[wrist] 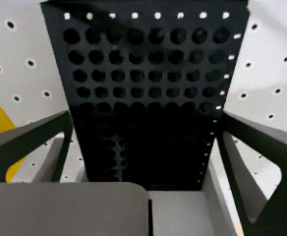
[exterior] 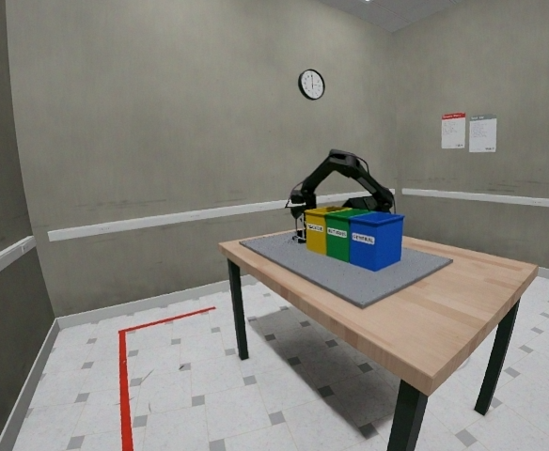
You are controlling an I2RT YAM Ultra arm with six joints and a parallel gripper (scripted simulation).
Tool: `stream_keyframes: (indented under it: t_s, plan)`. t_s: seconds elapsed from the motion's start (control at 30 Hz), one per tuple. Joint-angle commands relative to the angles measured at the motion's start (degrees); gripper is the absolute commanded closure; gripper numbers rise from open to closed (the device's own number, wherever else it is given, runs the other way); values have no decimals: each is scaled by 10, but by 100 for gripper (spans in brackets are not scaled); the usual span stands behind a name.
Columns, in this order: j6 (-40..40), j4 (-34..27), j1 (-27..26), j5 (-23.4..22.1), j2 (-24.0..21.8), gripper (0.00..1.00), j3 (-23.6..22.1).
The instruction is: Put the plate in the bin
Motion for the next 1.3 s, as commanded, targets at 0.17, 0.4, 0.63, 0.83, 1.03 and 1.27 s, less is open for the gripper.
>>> stream_keyframes:
  t_s: [0.17,0.4,0.63,0.83,1.03,1.27]
  plan:
    - [6,15,-13,-12,-8,0,9]
    - [6,15,-12,-12,-8,0,8]
    - [3,8,-7,-7,-6,0,4]
    - [3,8,-7,-7,-6,100,4]
    - [3,8,-7,-7,-6,100,4]
    - [3,8,-7,-7,-6,100,4]
